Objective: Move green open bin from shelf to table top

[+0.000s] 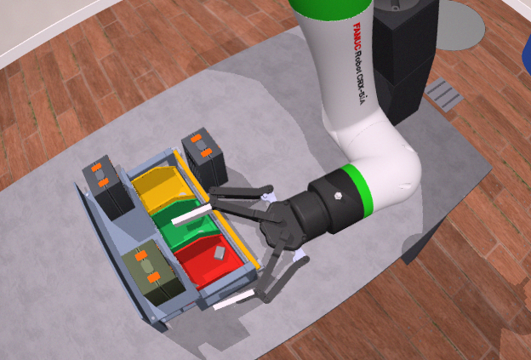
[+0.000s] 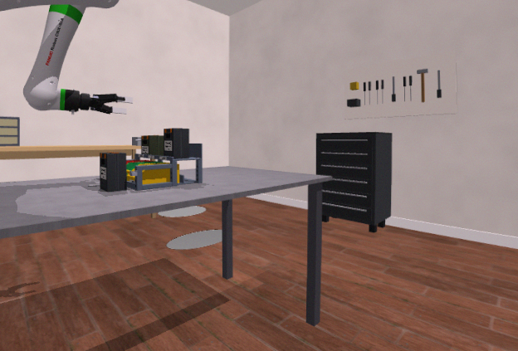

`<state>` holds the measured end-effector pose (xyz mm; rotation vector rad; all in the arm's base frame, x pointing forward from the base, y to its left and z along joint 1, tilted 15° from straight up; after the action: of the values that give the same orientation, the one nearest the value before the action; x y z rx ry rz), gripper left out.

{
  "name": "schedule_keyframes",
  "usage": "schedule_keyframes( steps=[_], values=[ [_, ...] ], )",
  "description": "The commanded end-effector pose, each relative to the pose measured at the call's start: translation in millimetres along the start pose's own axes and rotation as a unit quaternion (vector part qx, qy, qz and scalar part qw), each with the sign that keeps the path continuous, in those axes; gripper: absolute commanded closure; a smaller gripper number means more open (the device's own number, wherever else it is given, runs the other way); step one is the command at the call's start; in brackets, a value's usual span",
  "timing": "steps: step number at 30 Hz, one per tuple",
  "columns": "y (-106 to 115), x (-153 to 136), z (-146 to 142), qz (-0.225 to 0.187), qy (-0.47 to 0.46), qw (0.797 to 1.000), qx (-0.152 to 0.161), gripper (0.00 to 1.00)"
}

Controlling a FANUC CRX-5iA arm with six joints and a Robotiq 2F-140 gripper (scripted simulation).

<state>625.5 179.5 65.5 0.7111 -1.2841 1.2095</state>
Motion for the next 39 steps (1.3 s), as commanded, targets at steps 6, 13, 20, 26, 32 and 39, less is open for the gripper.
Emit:
schedule_keyframes(
  steps=[6, 13, 20, 26, 32, 39],
  values=[
    [39.5, -3.0, 5.6, 0.000, 0.000, 1.000, 0.000, 0.00],
    [49.4, -3.7, 7.0, 0.000, 0.000, 1.000, 0.000, 0.00],
    [59.2, -4.5, 8.4, 0.000, 0.000, 1.000, 0.000, 0.00],
    [98.7, -7.6, 14.1, 0.000, 0.000, 1.000, 0.000, 0.00],
    [98.7, -7.6, 14.1, 0.000, 0.000, 1.000, 0.000, 0.00],
    [131.3, -10.1, 18.7, 0.000, 0.000, 1.000, 0.000, 0.00]
  ],
)
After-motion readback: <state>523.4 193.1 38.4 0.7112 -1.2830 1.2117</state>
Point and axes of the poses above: the point where the finger pads meet when closed, its own y axis back along the fingers, its own z axis across the jaws, x = y × z, the point moved 5 cm from there along y, back along the fingers
